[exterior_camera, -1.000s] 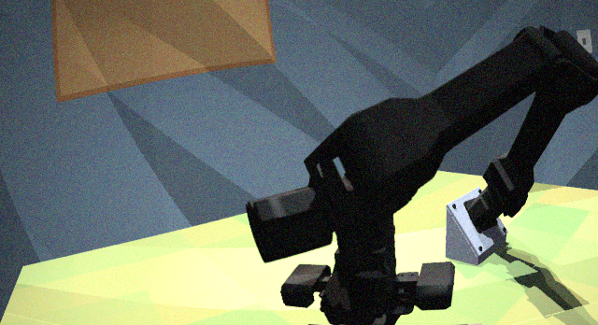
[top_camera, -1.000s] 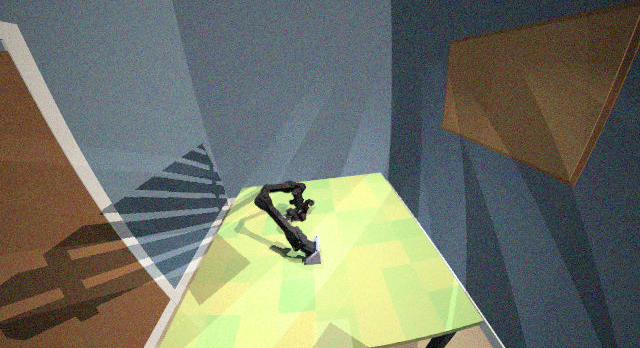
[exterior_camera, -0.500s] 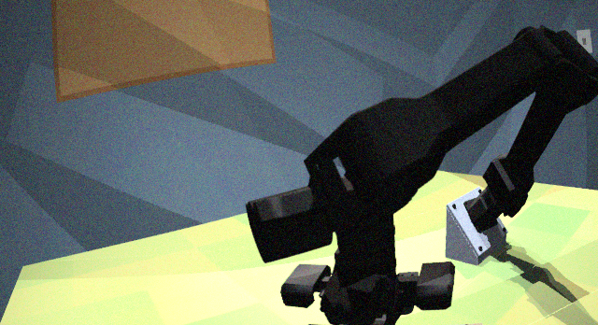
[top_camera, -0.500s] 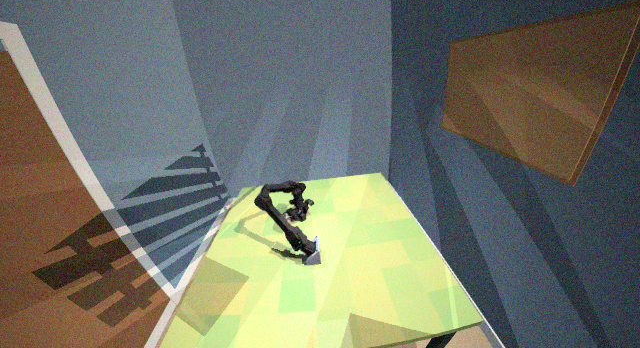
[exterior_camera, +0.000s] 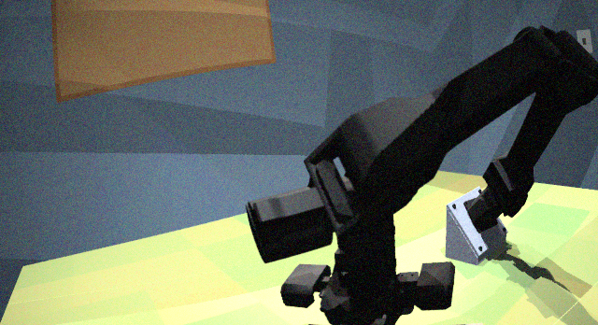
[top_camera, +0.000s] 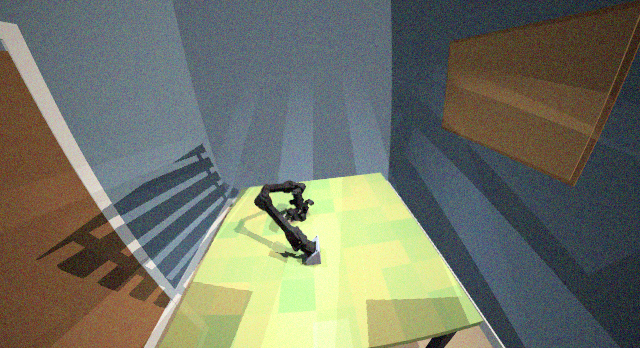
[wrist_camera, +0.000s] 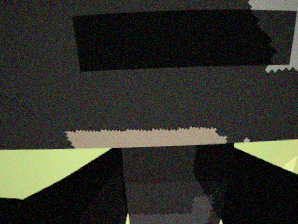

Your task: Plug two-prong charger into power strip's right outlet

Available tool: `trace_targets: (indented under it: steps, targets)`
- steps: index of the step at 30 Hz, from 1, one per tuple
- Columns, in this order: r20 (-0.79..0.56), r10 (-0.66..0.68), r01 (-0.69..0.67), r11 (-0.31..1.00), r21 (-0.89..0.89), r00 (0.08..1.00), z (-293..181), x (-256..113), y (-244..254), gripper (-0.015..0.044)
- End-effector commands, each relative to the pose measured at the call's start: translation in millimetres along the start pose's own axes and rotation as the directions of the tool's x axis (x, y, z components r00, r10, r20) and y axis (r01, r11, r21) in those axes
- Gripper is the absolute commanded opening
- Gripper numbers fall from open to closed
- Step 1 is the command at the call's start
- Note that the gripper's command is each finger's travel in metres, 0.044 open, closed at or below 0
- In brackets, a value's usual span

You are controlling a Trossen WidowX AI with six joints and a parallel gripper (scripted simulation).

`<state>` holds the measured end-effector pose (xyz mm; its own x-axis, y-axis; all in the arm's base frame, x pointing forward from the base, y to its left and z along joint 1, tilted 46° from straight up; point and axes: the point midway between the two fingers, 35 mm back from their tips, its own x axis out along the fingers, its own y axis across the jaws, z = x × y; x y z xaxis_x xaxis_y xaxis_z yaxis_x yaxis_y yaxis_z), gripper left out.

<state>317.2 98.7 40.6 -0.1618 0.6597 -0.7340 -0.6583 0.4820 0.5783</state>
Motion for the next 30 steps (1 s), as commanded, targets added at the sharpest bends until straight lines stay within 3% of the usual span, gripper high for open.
trace_targets:
  steps: [1,13,30]
  targets:
    - [0.003,0.000,0.000,1.000,-0.001,1.000,0.5,-0.3,-0.1,0.0131]
    - [0.004,0.000,0.000,1.000,-0.001,1.000,0.4,-0.3,-0.1,0.0440]
    - [0.014,0.000,0.000,1.000,-0.007,1.000,-5.1,0.3,-0.3,0.0440]
